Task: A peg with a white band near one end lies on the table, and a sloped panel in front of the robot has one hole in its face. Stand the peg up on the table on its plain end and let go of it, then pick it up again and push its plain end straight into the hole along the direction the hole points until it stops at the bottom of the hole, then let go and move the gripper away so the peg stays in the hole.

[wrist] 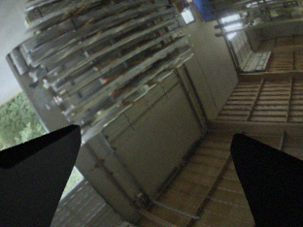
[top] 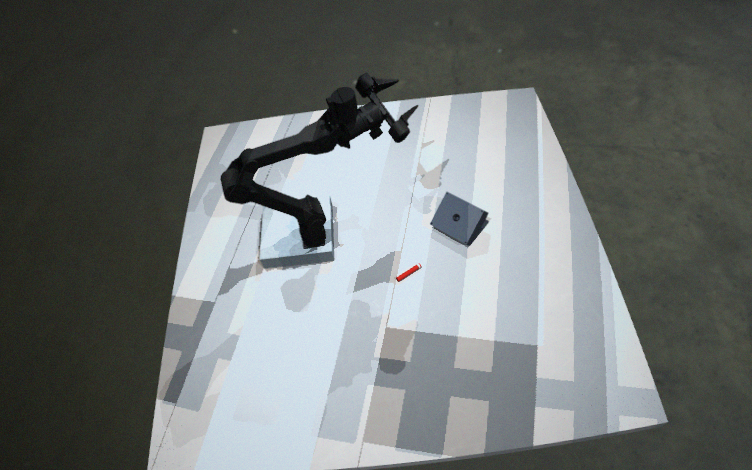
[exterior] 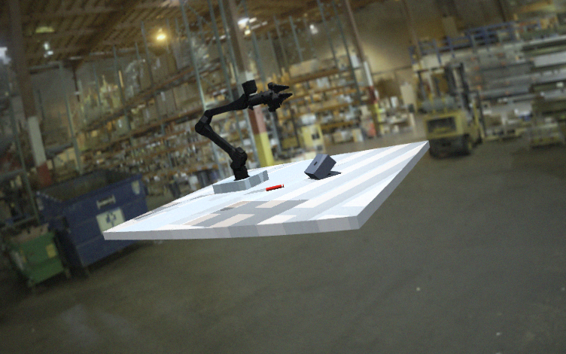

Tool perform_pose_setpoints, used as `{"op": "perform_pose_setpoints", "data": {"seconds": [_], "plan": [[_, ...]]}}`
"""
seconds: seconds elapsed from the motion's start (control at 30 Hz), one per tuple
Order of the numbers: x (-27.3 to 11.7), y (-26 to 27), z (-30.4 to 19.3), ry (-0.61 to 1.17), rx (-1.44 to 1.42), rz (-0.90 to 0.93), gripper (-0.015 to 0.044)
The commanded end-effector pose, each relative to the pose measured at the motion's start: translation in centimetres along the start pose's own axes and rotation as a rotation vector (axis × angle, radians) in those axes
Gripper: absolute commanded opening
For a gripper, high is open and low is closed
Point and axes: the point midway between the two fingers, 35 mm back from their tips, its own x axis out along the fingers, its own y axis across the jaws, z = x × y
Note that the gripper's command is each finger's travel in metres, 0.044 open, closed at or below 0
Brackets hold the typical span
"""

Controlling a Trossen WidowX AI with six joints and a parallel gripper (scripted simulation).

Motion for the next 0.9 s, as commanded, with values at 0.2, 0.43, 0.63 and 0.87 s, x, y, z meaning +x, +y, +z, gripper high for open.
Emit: {"op": "perform_pose_setpoints", "data": {"seconds": [0.2, 0.43, 0.63, 0.87], "plan": [[0.4, 1.9, 0.2, -0.02, 0.142, 0.065, 0.044], [0.9, 4.2, 0.6, -0.034, 0.353, 0.151, 0.044], [1.2, 6.0, 1.1, -0.033, 0.541, 0.223, 0.044], [1.4, 7.8, 1.7, -0.02, 0.766, 0.302, 0.044]]}}
